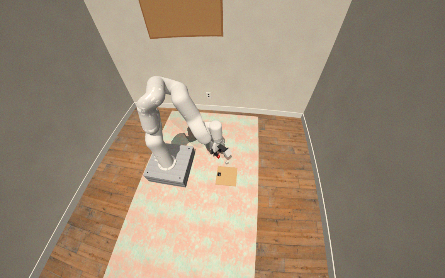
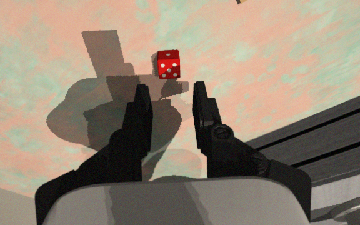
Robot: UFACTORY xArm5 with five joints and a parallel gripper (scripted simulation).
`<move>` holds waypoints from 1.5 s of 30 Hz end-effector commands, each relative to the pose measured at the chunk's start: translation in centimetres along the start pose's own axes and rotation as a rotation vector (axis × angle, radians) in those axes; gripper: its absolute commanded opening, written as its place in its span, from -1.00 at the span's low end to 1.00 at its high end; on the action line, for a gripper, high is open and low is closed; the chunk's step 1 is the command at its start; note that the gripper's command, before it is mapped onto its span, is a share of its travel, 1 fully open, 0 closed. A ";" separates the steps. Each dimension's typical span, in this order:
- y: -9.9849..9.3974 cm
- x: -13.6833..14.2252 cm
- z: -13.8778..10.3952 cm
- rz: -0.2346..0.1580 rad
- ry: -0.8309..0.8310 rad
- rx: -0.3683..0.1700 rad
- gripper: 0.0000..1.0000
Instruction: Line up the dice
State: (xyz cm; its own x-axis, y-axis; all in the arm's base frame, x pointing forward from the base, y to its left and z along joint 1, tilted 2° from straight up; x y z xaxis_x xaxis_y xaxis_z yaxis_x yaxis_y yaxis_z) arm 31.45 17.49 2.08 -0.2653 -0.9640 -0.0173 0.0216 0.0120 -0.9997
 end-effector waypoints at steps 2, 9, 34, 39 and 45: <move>0.4 -0.1 0.1 0.003 0.000 0.003 -0.28; 1.5 -0.1 0.1 0.003 0.000 0.003 -0.28; 3.0 -0.2 0.1 0.003 0.000 0.003 -0.28; 3.0 -0.2 0.1 0.003 0.000 0.003 -0.28; 3.0 -0.2 0.1 0.003 0.000 0.003 -0.28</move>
State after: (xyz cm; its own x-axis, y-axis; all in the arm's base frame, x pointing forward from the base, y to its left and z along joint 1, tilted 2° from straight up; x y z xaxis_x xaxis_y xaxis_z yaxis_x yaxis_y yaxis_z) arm 31.54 17.61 -0.95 -0.2653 -0.9640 -0.0180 0.0224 0.0125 -0.9997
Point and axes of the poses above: the point where the finger pads meet when closed, its own y axis out along the fingers, its own x axis across the jaws, z = x × y, the point moved 3 cm from there along -y, back along the fingers, and after that the axes turned 12 degrees about -y, right-handed, at the moved point
